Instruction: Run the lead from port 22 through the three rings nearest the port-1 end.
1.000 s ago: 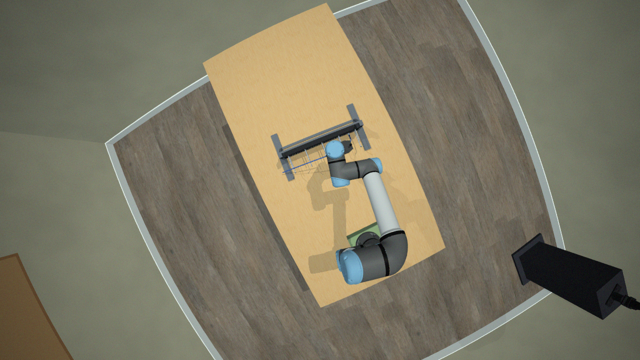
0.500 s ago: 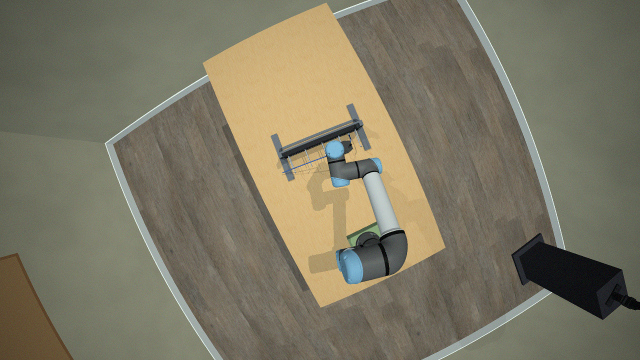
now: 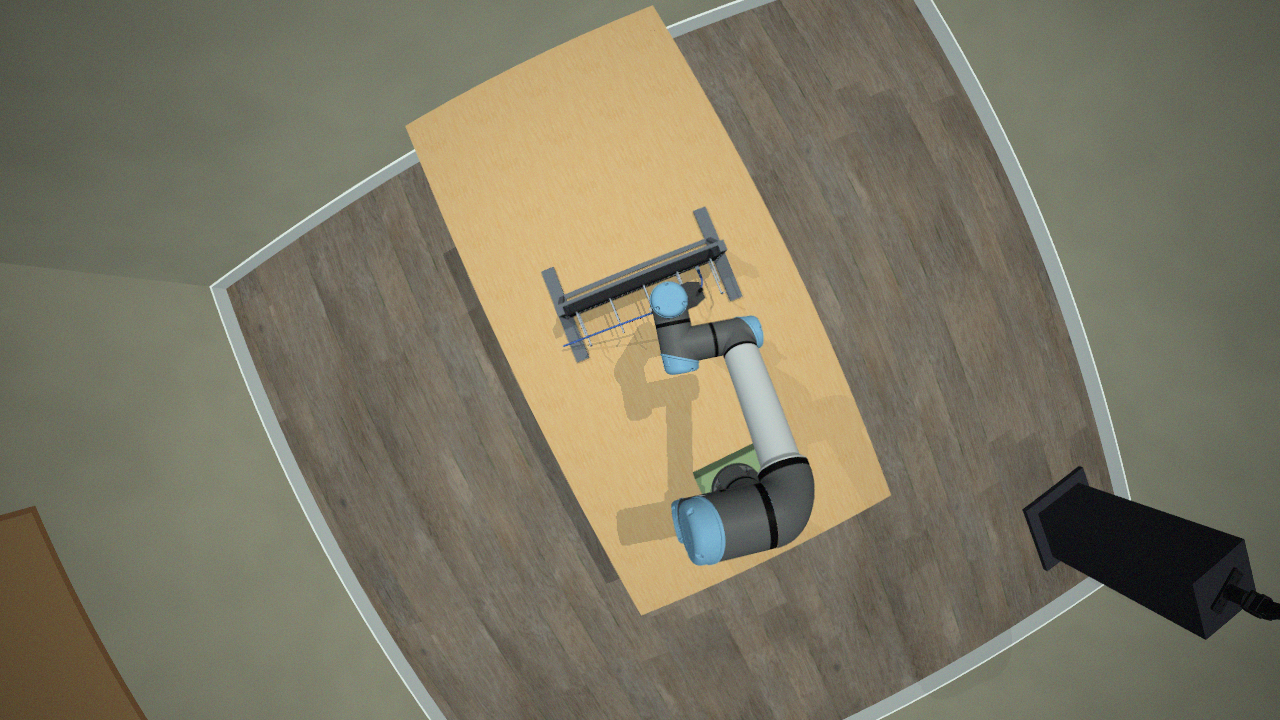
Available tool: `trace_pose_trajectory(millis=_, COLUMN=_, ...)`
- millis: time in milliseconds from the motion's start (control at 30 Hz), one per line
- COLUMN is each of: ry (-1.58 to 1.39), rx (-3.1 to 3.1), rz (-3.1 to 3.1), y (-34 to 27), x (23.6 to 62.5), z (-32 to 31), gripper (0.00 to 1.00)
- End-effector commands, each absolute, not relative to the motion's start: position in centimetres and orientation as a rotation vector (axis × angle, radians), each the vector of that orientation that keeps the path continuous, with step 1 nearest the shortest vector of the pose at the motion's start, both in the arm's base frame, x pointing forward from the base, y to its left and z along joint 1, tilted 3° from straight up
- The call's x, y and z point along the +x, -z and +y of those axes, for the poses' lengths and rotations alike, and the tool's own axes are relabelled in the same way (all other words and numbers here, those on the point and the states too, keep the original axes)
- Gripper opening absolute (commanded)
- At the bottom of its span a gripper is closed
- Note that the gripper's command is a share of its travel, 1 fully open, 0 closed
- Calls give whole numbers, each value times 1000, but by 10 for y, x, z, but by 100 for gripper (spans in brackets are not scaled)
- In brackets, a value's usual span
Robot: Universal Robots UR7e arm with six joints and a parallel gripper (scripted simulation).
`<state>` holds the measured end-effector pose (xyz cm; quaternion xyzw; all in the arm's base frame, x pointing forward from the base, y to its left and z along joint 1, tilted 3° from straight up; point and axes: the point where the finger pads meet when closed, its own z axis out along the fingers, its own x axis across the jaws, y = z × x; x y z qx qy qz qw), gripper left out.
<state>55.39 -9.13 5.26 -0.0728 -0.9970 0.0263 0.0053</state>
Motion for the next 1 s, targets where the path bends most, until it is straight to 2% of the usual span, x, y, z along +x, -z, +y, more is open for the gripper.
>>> trace_pose_trajectory(millis=0, ry=-82, rx=-227, rz=-3125, y=-49, x=555, z=-91, gripper=0)
trace_pose_trajectory(millis=967, ry=-82, rx=-227, rz=-3125, y=-20, x=554, z=-93, gripper=0)
